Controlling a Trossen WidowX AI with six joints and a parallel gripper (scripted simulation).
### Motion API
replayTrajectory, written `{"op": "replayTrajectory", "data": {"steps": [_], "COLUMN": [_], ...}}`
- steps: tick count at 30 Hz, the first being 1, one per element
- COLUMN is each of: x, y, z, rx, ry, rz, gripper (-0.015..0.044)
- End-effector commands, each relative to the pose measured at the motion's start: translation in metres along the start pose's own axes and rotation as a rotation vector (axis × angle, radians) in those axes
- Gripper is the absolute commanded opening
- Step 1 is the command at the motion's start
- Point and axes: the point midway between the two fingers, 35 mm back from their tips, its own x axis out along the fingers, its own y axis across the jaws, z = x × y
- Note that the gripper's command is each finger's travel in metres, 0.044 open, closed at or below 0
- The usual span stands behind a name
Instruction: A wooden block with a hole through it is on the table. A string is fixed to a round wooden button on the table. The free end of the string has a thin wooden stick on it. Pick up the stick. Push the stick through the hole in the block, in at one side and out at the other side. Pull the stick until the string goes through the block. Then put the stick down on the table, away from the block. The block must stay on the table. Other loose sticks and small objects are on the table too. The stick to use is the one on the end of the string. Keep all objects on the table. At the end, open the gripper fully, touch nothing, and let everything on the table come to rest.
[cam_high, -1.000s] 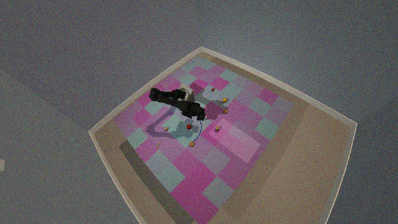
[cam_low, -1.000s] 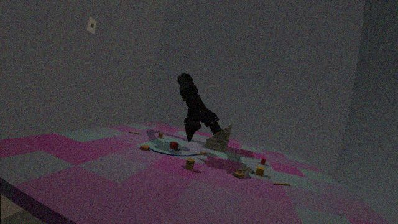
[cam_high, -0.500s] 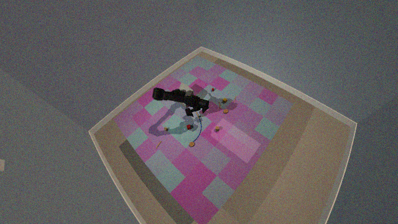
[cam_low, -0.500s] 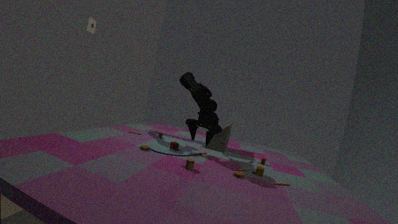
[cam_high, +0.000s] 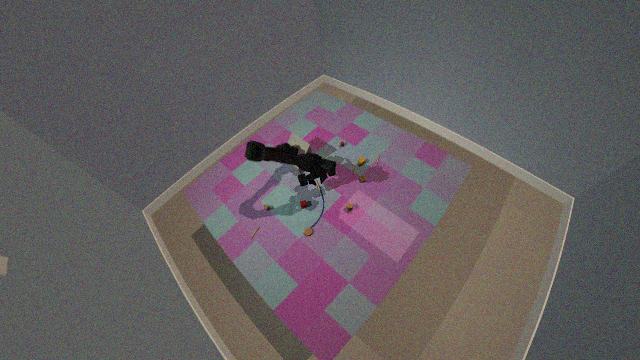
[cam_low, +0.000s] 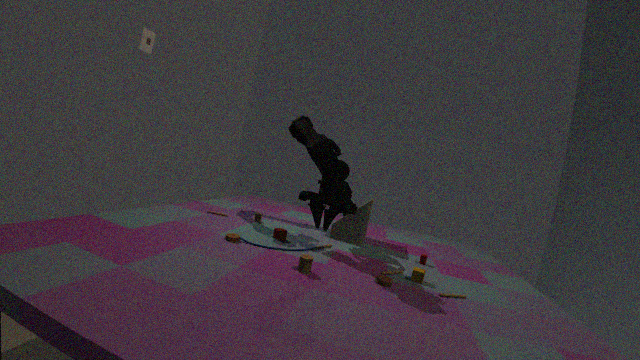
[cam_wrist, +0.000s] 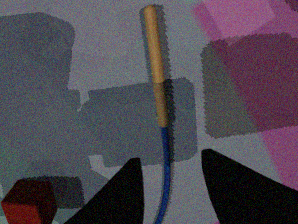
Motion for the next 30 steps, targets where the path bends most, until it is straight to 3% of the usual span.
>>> {"op": "replayTrajectory", "data": {"steps": [1,30], "x": [0.001,0.043], "y": [0.0,-0.001], "z": [0.001,0.0], "rx": [-0.008,-0.008], "ry": [-0.003,-0.003], "rz": [-0.001,-0.002], "gripper": [0.0124,0.0124]}}
